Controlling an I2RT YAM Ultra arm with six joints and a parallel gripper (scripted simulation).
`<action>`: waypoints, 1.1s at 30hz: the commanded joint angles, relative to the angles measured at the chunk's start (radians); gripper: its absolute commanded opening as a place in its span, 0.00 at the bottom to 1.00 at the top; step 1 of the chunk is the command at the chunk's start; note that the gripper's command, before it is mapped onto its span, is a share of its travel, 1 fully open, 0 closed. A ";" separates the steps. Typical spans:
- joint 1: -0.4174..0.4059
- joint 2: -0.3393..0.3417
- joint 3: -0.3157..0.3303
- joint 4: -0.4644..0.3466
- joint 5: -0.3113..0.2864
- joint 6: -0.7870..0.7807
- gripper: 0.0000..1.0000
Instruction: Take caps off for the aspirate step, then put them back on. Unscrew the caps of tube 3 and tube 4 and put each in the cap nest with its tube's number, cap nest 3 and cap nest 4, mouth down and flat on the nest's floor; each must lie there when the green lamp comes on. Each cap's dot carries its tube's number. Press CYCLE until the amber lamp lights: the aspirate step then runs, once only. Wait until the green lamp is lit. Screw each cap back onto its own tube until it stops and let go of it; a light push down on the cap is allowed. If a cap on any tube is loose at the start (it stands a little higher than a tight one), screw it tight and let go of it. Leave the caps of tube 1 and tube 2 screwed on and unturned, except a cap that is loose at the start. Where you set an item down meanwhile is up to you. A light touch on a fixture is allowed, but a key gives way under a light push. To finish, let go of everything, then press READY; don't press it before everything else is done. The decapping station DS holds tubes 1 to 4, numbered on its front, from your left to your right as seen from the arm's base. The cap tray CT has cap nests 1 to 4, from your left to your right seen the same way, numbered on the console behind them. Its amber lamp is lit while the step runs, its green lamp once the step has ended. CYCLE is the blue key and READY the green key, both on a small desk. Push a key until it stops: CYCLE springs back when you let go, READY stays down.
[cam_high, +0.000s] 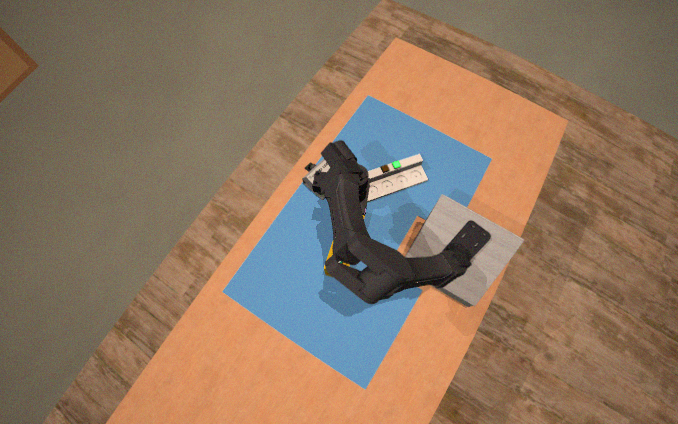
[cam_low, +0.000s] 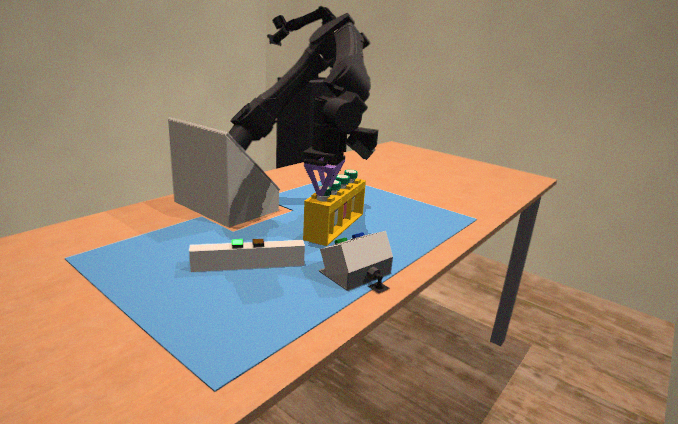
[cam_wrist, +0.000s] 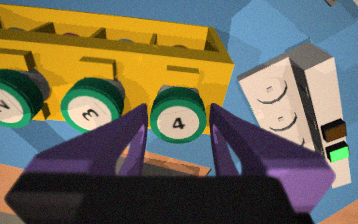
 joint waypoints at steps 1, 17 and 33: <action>-0.009 -0.005 0.002 0.001 -0.001 -0.034 0.00; -0.009 -0.005 0.002 0.002 -0.001 0.116 0.00; -0.008 -0.004 0.001 0.003 -0.001 0.817 0.00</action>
